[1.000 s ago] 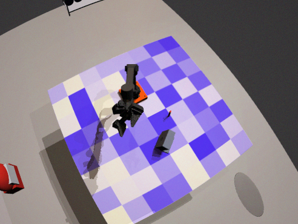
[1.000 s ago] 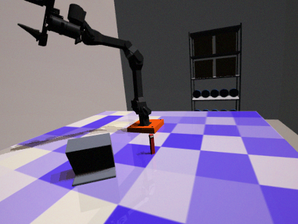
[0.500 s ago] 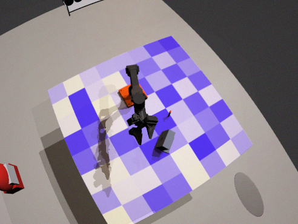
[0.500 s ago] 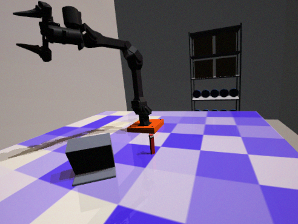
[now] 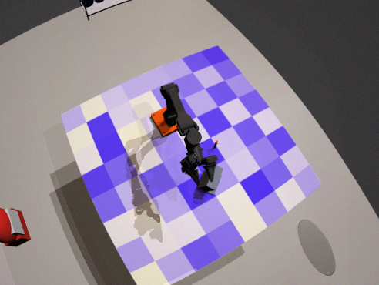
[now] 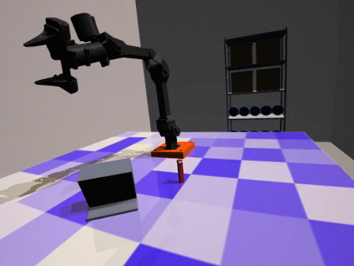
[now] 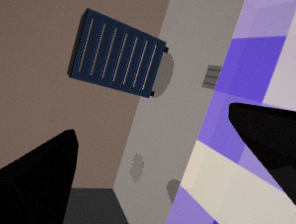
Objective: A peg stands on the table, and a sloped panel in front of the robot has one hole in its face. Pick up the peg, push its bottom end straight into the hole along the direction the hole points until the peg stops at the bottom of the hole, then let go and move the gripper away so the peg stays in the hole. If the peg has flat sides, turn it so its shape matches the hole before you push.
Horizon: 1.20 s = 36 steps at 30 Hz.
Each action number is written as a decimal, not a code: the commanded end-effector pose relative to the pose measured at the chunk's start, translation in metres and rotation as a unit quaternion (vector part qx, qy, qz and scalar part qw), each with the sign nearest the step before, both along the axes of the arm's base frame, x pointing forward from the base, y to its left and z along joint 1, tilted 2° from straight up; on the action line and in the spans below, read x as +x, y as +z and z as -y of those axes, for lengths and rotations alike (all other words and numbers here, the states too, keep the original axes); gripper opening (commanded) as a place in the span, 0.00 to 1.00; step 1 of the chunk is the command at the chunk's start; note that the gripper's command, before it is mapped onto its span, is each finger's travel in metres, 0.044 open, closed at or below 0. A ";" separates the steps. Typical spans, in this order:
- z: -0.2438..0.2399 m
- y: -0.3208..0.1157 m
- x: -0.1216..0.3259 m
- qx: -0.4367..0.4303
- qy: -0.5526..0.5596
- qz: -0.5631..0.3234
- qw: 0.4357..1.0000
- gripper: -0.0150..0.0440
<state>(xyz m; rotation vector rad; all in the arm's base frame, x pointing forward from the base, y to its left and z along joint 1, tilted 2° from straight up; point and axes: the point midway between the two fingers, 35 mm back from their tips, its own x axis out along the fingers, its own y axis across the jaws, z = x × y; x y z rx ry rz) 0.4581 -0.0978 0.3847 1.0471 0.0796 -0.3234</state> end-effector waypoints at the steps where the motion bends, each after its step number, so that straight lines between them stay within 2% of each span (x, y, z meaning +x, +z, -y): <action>1: -0.022 -0.028 0.004 0.016 0.020 -0.046 0.999 1.00; 17: -0.114 -0.126 -0.010 0.049 0.104 -0.224 0.968 1.00; 36: -0.204 -0.217 -0.081 0.018 0.196 -0.425 0.884 1.00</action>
